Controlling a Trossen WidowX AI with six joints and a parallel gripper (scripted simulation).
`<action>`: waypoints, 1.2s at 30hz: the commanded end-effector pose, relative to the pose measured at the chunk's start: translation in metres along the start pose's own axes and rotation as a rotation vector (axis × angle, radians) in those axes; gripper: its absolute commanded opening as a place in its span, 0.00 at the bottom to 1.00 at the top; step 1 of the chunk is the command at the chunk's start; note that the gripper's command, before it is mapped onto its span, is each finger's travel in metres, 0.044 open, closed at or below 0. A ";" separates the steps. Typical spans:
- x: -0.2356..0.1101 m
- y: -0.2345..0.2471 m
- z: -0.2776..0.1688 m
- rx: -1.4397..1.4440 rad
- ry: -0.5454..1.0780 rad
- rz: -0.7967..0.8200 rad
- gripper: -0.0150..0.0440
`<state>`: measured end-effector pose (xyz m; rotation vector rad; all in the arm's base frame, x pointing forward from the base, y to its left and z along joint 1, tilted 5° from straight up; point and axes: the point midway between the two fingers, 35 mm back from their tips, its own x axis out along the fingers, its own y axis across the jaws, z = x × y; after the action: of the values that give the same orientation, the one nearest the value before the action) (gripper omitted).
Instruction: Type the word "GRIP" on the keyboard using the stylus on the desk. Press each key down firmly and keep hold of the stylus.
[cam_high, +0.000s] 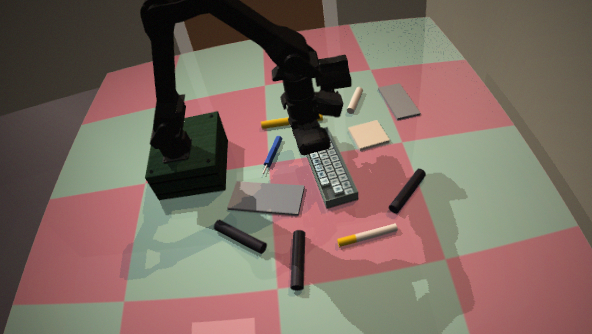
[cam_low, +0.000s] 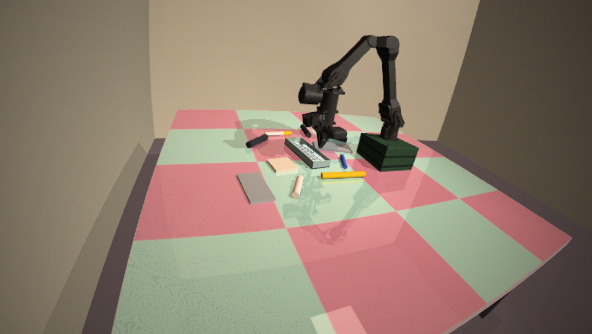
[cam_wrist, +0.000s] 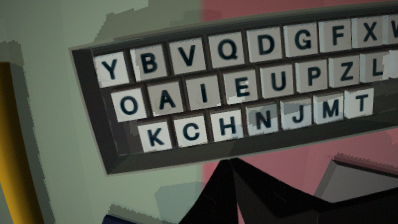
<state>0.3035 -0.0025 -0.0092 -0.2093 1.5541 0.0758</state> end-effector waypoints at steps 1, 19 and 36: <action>-0.020 0.001 0.000 0.002 0.003 0.002 0.25; -0.053 0.001 0.000 -0.001 -0.001 0.000 0.43; -0.053 0.001 0.000 -0.001 -0.001 0.000 0.34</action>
<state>0.3022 0.0026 0.0435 -0.2094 1.5534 0.0765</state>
